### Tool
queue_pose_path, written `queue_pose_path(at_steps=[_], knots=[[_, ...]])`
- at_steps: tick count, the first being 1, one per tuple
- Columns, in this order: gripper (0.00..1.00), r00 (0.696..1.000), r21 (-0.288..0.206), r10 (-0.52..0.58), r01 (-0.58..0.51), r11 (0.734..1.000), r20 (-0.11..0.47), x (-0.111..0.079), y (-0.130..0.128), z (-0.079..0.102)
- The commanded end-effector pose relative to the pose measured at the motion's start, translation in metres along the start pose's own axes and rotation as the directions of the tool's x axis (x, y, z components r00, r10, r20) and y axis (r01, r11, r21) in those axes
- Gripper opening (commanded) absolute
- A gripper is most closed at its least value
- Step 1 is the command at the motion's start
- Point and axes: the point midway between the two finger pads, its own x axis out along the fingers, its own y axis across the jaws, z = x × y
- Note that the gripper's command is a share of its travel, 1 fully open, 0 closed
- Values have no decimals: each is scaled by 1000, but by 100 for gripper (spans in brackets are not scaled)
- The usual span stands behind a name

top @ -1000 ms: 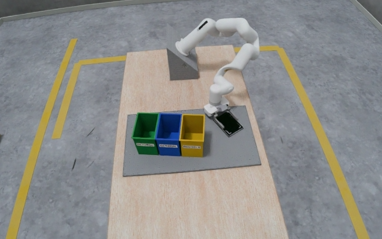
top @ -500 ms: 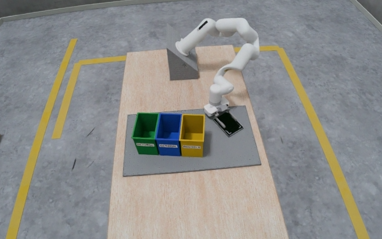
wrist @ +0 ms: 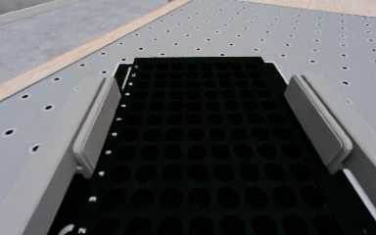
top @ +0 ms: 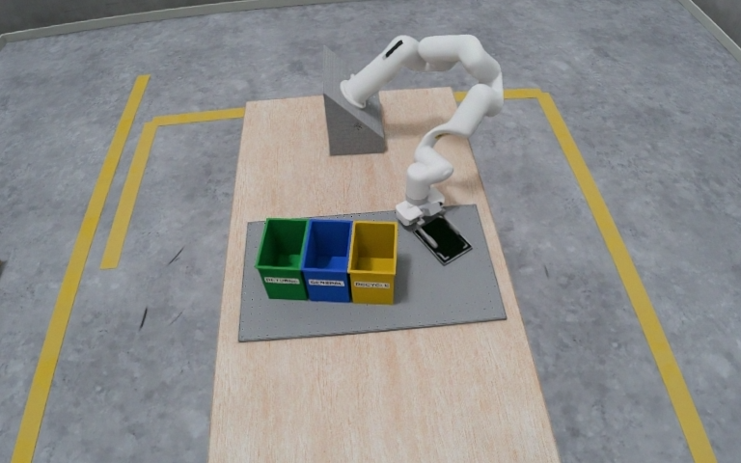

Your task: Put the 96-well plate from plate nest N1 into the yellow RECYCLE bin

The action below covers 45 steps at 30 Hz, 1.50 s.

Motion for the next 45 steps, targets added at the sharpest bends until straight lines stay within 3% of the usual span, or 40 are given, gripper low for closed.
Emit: queue_pose_path(at_steps=[1,45], knots=[[0,1000,-1,0,0,1000,3,1,0,2],[0,1000,-1,0,0,1000,3,1,0,9]])
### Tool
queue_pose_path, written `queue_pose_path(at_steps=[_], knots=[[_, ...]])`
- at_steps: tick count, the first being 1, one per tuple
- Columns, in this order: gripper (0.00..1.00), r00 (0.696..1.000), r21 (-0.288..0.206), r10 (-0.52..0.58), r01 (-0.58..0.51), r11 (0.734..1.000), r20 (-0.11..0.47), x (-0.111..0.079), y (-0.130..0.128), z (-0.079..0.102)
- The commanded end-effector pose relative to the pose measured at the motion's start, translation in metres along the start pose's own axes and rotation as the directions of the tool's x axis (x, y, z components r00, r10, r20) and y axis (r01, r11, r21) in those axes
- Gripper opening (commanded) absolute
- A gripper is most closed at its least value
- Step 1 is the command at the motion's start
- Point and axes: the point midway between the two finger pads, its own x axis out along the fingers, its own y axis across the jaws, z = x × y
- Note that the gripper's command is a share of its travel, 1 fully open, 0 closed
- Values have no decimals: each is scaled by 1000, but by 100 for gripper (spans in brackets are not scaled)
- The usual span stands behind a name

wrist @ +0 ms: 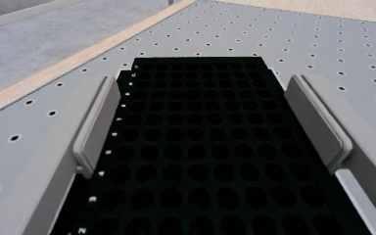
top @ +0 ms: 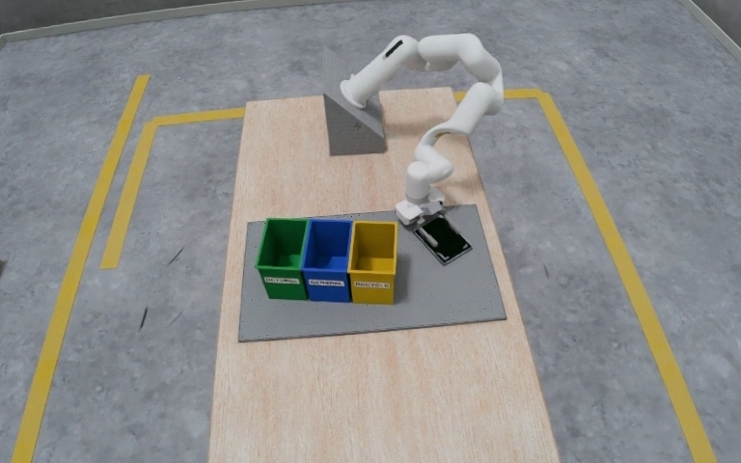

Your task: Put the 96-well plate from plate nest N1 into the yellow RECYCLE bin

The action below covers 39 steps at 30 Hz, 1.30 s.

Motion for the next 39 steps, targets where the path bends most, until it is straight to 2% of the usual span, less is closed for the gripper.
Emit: queue_pose_path(at_steps=[1,31,39], knots=[[0,1000,-1,0,0,1000,3,1,0,4],[0,1000,-1,0,0,1000,3,1,0,18],[0,1000,-1,1,-1,1000,3,1,0,31]])
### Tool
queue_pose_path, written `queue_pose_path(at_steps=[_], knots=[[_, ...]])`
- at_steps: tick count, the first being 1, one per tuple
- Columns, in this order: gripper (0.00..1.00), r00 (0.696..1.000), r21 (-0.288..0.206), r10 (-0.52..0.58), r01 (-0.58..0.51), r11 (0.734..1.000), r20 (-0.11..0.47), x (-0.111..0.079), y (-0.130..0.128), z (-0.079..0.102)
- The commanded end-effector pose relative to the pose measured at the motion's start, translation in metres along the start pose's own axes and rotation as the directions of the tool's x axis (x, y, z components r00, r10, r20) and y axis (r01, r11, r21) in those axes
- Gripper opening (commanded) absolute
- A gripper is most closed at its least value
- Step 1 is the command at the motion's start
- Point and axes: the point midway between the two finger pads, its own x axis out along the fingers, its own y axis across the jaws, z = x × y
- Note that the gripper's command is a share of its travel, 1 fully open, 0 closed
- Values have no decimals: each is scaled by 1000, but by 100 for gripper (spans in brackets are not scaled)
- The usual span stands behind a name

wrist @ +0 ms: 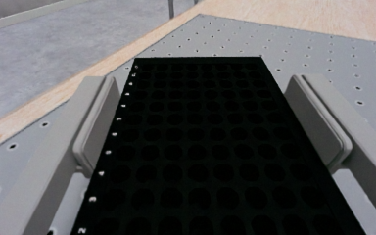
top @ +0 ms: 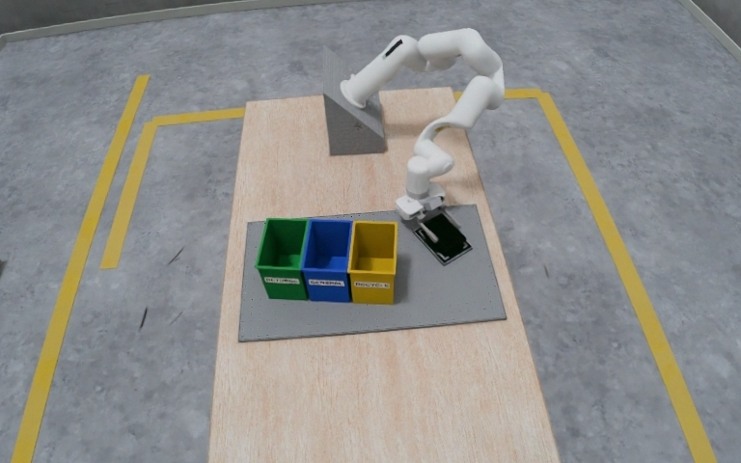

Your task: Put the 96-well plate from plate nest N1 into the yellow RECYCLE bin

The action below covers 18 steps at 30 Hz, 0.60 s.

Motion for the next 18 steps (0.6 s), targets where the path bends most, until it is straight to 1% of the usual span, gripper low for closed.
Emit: queue_pose_path(at_steps=[1,18], knots=[[0,1000,-1,1,-1,1000,3,1,0,9],[0,1000,-1,1,-1,1000,3,1,0,34]])
